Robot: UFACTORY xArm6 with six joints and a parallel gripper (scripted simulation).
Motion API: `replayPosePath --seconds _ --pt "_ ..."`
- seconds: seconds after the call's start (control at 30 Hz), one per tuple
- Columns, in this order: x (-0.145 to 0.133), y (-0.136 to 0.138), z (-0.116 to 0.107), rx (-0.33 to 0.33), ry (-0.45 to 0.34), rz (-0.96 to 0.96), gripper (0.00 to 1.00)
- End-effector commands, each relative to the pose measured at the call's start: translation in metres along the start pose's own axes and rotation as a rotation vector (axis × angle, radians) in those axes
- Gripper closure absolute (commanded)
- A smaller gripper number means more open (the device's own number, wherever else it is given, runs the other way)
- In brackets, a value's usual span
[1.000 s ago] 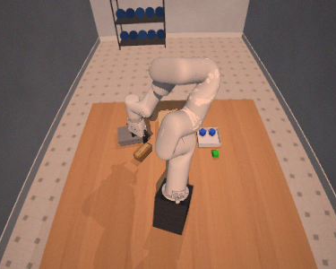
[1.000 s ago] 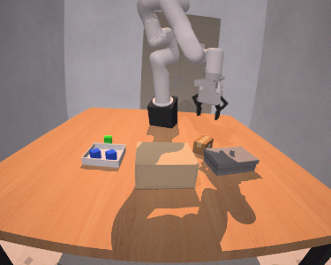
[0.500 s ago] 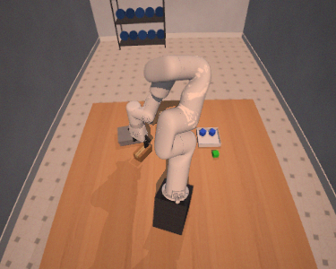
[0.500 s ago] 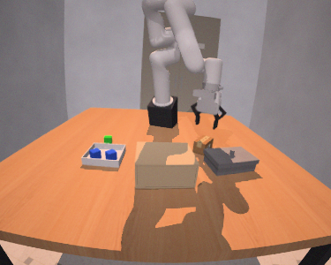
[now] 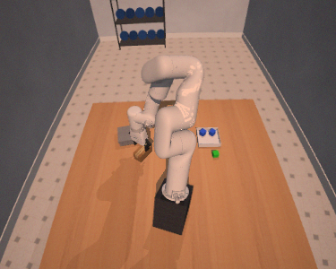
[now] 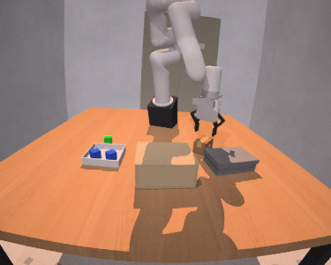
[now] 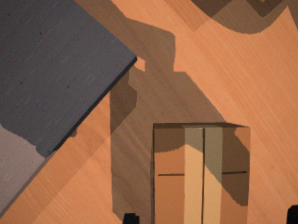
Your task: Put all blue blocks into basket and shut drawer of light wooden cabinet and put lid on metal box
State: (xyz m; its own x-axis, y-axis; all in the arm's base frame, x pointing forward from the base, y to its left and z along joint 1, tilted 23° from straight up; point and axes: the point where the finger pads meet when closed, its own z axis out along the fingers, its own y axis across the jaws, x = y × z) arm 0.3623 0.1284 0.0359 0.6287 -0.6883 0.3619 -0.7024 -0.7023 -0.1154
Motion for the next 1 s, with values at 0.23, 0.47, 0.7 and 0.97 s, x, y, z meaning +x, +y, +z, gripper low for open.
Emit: replayPosePath --seconds 0.23,0.47,0.7,0.97 --pt "0.0008 -0.0019 0.0090 0.006 0.004 0.001 0.10" --pt "0.0008 -0.0019 0.0097 0.006 0.004 0.001 0.10" --pt "0.0008 -0.0020 0.0097 0.006 0.004 0.001 0.10" --pt "0.0011 -0.0029 0.0097 0.006 0.004 0.001 0.10"
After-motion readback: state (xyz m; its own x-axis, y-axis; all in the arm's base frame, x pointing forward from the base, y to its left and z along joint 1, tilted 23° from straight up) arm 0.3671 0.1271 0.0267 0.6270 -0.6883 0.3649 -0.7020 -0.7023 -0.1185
